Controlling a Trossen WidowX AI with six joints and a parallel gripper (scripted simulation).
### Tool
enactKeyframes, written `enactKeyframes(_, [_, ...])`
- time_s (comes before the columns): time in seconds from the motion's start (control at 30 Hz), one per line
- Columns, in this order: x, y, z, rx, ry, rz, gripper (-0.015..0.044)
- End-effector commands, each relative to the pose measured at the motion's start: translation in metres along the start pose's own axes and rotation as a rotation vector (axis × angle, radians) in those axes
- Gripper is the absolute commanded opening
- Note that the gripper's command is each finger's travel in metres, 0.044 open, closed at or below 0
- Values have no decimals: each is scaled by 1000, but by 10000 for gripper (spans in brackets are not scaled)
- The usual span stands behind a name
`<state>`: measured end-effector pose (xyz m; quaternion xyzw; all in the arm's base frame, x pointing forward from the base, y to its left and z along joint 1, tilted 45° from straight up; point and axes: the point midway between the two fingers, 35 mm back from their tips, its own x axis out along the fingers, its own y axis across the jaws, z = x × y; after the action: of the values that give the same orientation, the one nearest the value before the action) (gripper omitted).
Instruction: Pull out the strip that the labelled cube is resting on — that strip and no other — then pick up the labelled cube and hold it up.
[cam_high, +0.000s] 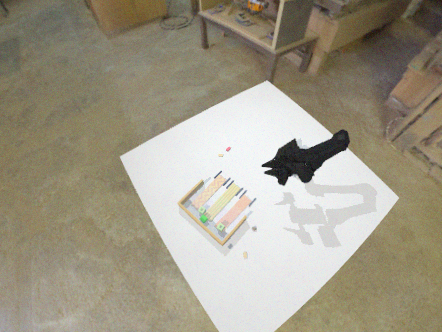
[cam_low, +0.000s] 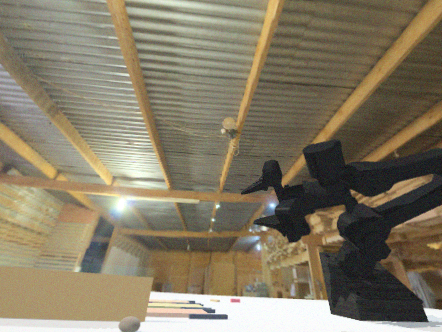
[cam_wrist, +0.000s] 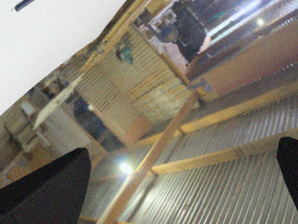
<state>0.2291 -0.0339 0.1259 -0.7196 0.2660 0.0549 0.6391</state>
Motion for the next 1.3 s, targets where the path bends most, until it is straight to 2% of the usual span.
enactKeyframes(0.0, [1, 0, 1, 14, -6, 4, 400])
enactKeyframes(0.07, [7, -1, 5, 131, -49, 35, 400])
enactKeyframes(0.3, [44, -6, 21, 814, -238, 267, 400])
enactKeyframes(0.7, [100, -9, -5, 2050, -420, 833, 400])
enactKeyframes(0.77, [102, -9, -9, 2115, -428, 871, 400])
enactKeyframes(1.27, [102, -9, -9, 2115, -428, 871, 400])
